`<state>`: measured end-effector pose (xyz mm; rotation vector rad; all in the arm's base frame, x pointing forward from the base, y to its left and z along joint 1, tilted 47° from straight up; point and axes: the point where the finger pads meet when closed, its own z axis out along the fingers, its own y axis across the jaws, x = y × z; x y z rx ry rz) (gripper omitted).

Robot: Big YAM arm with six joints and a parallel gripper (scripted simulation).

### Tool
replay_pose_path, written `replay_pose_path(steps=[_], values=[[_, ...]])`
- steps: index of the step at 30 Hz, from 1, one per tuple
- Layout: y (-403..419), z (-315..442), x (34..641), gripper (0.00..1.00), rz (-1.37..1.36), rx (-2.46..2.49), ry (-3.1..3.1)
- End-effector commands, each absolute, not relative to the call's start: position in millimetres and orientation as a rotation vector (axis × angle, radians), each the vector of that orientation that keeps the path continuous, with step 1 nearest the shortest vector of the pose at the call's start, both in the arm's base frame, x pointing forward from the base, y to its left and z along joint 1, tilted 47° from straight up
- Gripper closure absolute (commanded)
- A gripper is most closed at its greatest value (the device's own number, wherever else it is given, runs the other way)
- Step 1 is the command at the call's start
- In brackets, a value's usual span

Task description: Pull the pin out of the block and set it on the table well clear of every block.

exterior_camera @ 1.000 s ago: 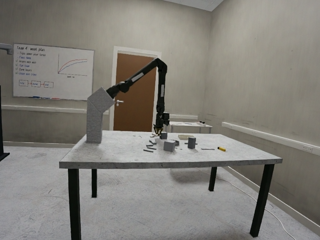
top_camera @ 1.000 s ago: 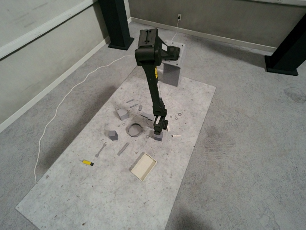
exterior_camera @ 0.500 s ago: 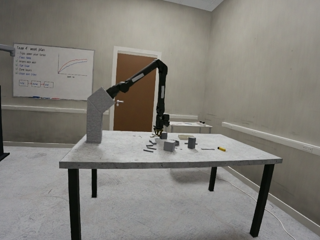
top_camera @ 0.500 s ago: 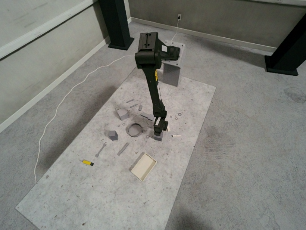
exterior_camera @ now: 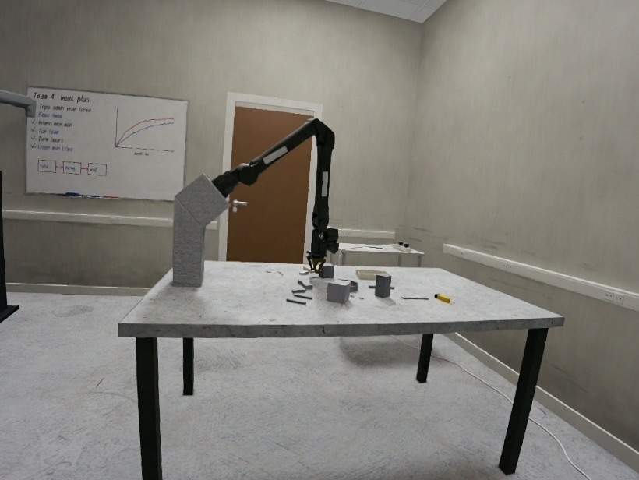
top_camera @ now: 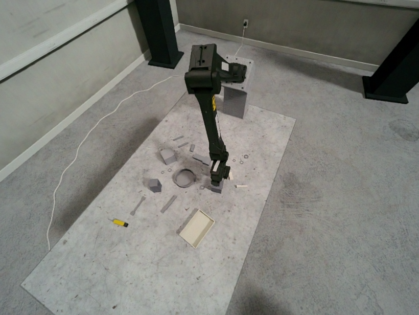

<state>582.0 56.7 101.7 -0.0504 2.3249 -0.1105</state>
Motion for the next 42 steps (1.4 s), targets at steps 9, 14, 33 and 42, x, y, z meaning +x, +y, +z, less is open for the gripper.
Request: replay_pose_path(steps=[9,14,33,42], values=[[51.0,96.7,588.6,0.49,-0.119,-0.054,2.326],[51.0,96.7,588.6,1.0,-0.119,-0.054,2.326],[51.0,96.7,588.6,1.0,-0.119,-0.054,2.326],[51.0,96.7,588.6,1.0,-0.119,-0.054,2.326]])
